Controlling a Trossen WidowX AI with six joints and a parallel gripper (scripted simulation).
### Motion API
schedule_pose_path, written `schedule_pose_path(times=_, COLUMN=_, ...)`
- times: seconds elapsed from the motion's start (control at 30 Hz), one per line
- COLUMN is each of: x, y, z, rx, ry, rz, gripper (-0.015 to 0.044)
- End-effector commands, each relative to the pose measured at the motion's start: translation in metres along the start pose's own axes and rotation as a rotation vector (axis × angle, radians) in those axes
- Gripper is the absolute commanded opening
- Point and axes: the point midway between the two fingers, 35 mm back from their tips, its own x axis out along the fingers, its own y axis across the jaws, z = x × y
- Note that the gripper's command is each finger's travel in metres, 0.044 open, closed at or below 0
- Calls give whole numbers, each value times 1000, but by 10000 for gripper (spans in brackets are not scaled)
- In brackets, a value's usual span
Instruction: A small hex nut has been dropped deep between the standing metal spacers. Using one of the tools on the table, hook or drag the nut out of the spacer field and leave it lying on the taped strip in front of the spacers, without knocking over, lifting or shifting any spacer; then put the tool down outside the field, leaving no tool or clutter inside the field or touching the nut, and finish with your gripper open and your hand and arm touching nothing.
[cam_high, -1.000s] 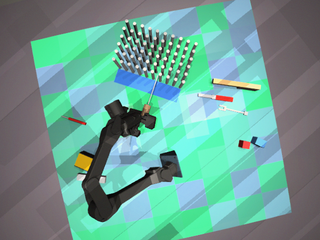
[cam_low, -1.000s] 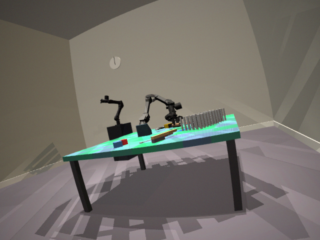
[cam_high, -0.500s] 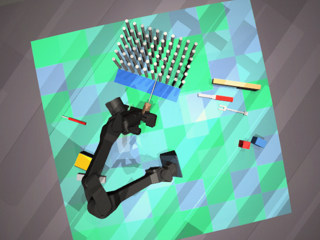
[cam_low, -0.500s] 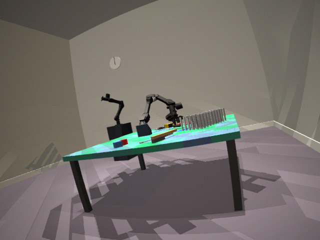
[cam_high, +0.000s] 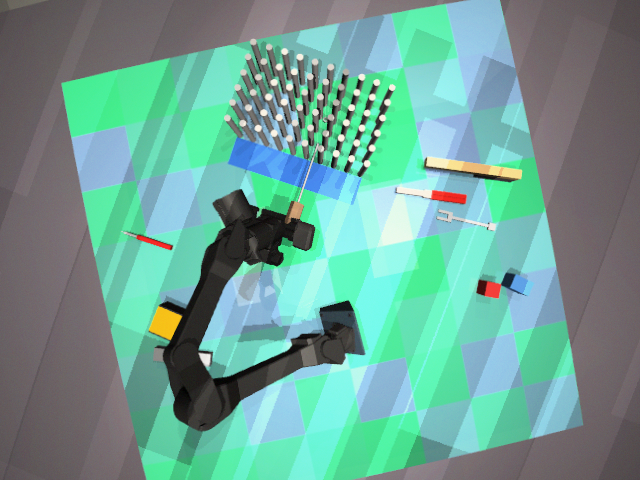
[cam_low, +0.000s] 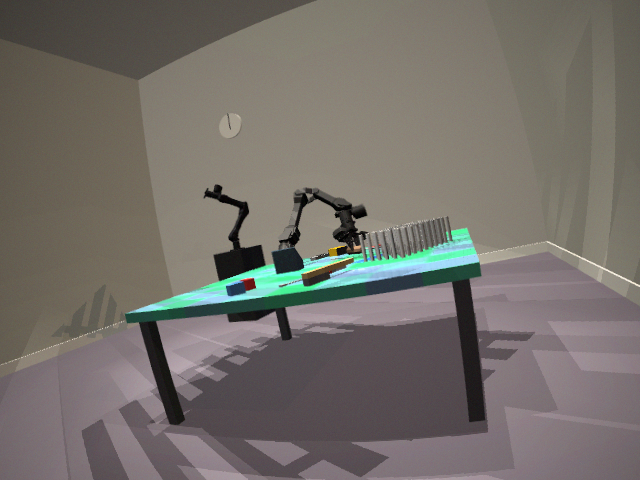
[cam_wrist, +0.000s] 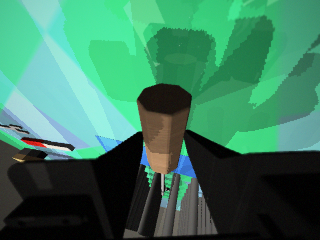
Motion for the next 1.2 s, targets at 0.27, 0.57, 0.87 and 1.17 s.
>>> schedule_pose_path(times=0.27, x=2, y=-3, z=-10, rx=-6, ry=8, rz=-9, gripper=0)
schedule_pose_path(times=0.57, x=4, y=-3, z=-16, rx=-6, ry=8, rz=-9, gripper=0)
schedule_pose_path(times=0.87, x=7, y=-3, z=-22, rx=-6, ry=8, rz=-9, gripper=0)
schedule_pose_path(times=1.17, x=9, y=-3, z=-27, rx=-6, ry=9, rz=-9, gripper=0)
